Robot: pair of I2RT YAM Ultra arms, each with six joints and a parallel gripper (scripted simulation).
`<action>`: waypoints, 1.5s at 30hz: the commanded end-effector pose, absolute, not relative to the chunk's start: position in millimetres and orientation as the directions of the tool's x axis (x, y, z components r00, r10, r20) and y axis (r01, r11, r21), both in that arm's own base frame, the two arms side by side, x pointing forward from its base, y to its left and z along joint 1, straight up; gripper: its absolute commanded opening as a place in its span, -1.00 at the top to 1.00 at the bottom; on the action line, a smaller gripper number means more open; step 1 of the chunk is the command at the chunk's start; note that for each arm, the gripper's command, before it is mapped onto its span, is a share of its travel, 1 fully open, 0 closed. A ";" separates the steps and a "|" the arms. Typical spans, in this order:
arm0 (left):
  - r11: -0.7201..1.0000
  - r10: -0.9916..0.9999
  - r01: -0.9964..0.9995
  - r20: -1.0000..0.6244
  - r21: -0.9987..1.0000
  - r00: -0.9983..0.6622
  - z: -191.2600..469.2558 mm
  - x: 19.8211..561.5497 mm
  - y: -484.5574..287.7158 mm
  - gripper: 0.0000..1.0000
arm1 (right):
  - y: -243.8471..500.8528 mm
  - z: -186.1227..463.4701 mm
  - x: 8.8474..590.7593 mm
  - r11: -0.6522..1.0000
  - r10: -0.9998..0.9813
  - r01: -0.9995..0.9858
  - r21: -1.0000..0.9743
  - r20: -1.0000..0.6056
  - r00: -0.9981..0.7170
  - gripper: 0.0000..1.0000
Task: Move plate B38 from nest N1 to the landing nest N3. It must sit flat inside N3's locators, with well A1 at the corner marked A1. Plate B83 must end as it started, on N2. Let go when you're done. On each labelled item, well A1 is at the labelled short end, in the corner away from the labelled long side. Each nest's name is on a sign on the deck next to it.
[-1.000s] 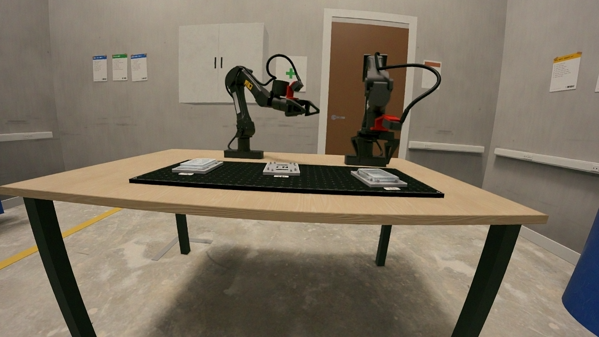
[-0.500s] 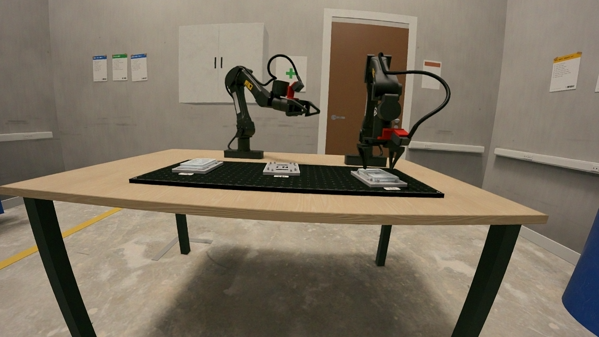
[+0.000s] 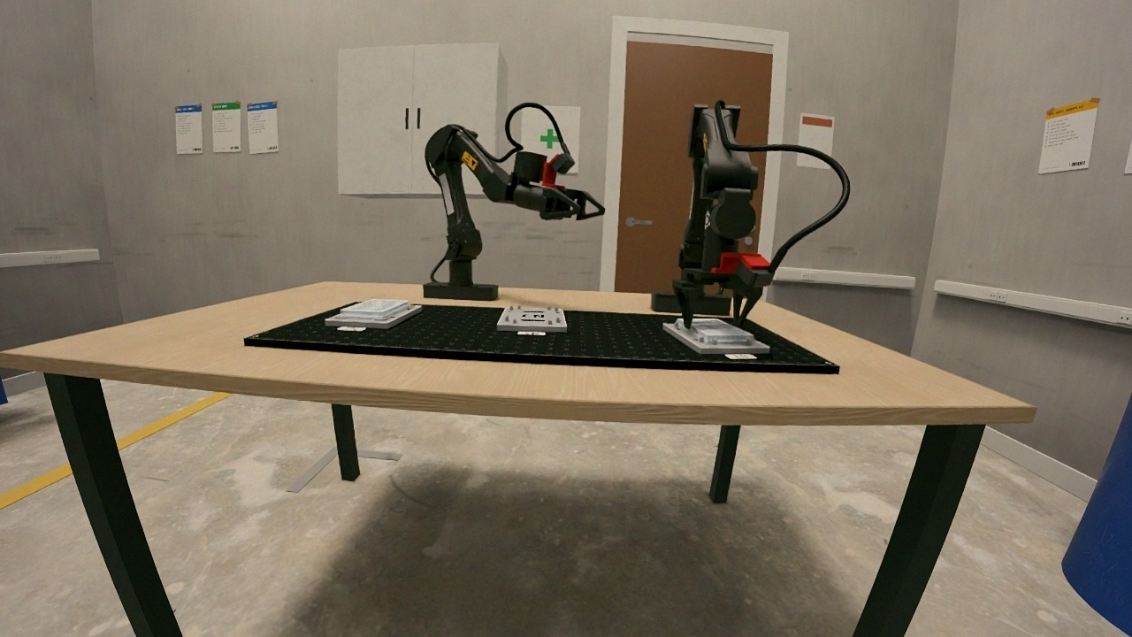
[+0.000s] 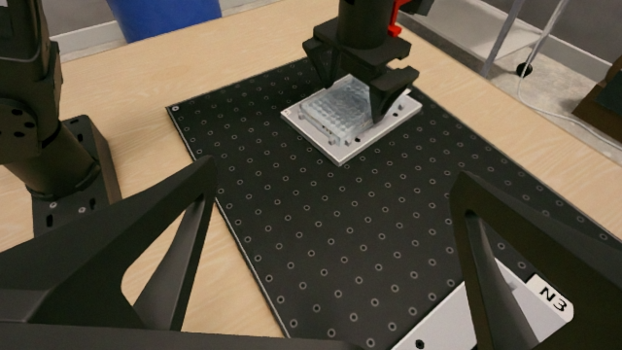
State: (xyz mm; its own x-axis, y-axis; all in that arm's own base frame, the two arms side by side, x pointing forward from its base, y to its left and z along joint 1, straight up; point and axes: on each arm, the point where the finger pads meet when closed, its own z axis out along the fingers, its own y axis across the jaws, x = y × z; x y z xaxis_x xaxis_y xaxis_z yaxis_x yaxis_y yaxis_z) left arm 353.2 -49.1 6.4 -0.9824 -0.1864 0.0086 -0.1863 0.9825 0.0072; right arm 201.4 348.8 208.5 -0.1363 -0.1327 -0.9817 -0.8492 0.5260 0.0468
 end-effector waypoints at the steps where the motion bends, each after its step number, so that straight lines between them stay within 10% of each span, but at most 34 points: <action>1: 0.984 -0.178 -0.178 -0.001 0.000 -0.984 -0.9 355.6 -52.1 -1.00 | 347.5 213.3 194.8 0.511 -0.119 -0.859 0.041 -0.986 -0.118 -1.00; 17: 0.985 -0.174 -0.174 -0.017 -0.006 -0.985 3.3 356.9 -50.5 -0.66 | 348.6 215.0 198.2 0.516 -0.116 -0.856 0.041 -0.986 -0.118 -1.00; 21: 0.985 -0.174 -0.174 -0.017 -0.006 -0.985 3.3 356.9 -50.5 0.25 | 348.6 215.0 198.2 0.516 -0.116 -0.856 0.041 -0.986 -0.118 -1.00; 25: 0.985 -0.174 -0.174 -0.016 -0.005 -0.985 16.3 358.4 -50.6 -0.61 | 348.6 215.0 198.2 0.516 -0.116 -0.856 0.041 -0.986 -0.118 -1.00; 45: 0.955 -0.298 -0.298 0.023 0.011 -0.954 48.2 329.7 -149.1 -0.61 | 293.8 191.5 190.3 0.614 -0.272 -0.789 0.033 -0.929 -0.251 -1.00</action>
State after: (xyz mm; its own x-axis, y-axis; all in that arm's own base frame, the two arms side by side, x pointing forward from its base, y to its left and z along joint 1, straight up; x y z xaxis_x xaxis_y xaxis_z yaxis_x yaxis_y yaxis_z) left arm 338.9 -106.6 43.0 -0.9744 -0.2247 0.0068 -0.2247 0.9744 0.0071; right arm 196.1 325.2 203.9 -0.1713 -0.1858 -0.9676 -0.8268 0.5612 0.0386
